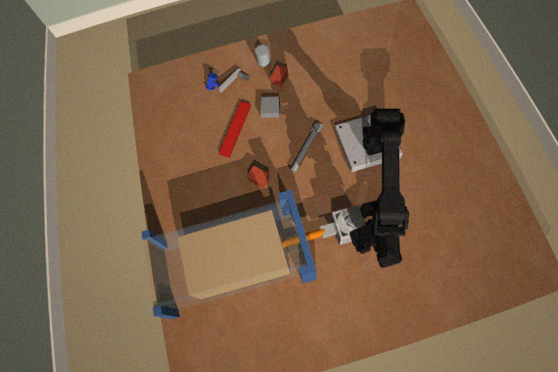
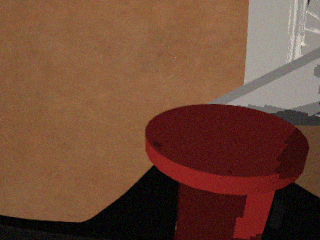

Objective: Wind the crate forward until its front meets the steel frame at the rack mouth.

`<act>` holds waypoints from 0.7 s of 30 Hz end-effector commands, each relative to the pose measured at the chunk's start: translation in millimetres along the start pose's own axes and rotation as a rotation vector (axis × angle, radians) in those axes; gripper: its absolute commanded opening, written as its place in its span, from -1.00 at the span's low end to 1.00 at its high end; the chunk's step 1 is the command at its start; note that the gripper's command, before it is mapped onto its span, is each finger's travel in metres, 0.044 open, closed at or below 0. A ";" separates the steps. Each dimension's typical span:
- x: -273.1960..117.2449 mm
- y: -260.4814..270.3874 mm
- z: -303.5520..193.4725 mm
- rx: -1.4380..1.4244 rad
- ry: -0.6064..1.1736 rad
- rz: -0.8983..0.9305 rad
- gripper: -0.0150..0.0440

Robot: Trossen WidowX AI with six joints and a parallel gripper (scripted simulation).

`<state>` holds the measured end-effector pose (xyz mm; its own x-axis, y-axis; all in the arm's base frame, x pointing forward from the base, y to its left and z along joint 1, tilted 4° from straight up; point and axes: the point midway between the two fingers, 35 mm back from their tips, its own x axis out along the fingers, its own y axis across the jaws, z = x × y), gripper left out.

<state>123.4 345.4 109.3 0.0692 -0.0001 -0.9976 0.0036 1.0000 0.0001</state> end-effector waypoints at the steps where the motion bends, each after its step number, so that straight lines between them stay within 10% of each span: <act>1: 1.7 -12.1 -18.0 -0.018 0.035 -0.036 -0.49; 21: 1.0 -27.6 -31.1 -0.018 0.036 -0.038 -0.49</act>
<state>101.6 327.9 108.7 0.0545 -0.0094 -0.9985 -0.0082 0.9999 -0.0098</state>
